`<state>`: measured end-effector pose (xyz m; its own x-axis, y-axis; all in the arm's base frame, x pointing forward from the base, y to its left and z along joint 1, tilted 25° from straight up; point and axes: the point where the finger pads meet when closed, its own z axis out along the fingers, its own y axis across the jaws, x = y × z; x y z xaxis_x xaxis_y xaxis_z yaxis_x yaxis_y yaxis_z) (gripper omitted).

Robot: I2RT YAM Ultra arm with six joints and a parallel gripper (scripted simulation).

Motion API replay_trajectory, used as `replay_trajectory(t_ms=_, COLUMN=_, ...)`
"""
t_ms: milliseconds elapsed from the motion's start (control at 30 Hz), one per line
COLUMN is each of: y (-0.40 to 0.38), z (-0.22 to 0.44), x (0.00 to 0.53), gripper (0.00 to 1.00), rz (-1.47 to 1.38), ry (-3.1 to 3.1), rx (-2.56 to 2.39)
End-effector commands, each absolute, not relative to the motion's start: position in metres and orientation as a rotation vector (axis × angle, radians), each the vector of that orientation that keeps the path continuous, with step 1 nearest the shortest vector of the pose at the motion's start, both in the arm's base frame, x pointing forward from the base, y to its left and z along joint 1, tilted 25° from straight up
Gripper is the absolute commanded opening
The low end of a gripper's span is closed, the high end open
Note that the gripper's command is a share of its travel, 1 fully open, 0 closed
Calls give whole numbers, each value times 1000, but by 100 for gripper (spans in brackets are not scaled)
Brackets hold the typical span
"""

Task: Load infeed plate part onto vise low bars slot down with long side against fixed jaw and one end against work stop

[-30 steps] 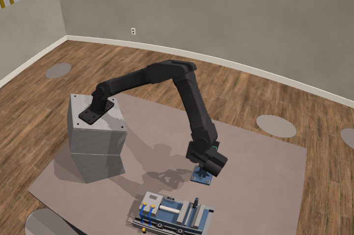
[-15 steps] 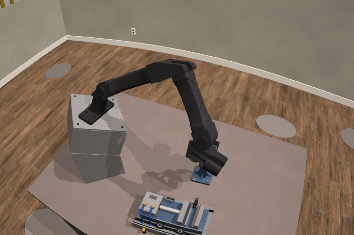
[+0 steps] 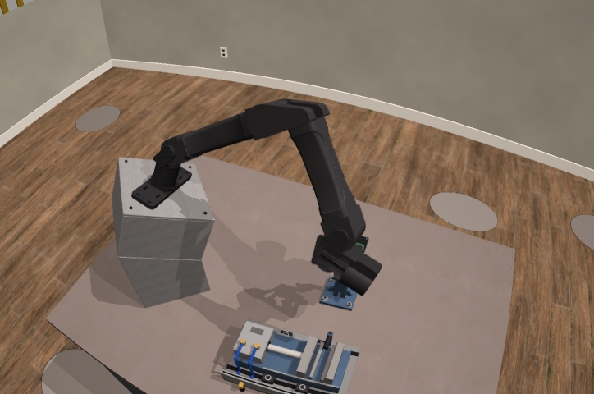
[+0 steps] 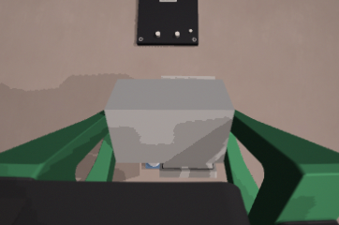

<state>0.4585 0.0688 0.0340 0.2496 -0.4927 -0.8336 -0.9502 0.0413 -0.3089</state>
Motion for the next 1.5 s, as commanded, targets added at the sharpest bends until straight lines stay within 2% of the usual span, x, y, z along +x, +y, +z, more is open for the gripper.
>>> replay_trajectory(t_ms=0, y=62, z=54, x=457, gripper=0, rz=607, ry=1362, rx=-1558)
replay_trajectory(t_ms=1467, y=63, z=51, x=454, gripper=0, rz=620, ry=1379, rx=-1552)
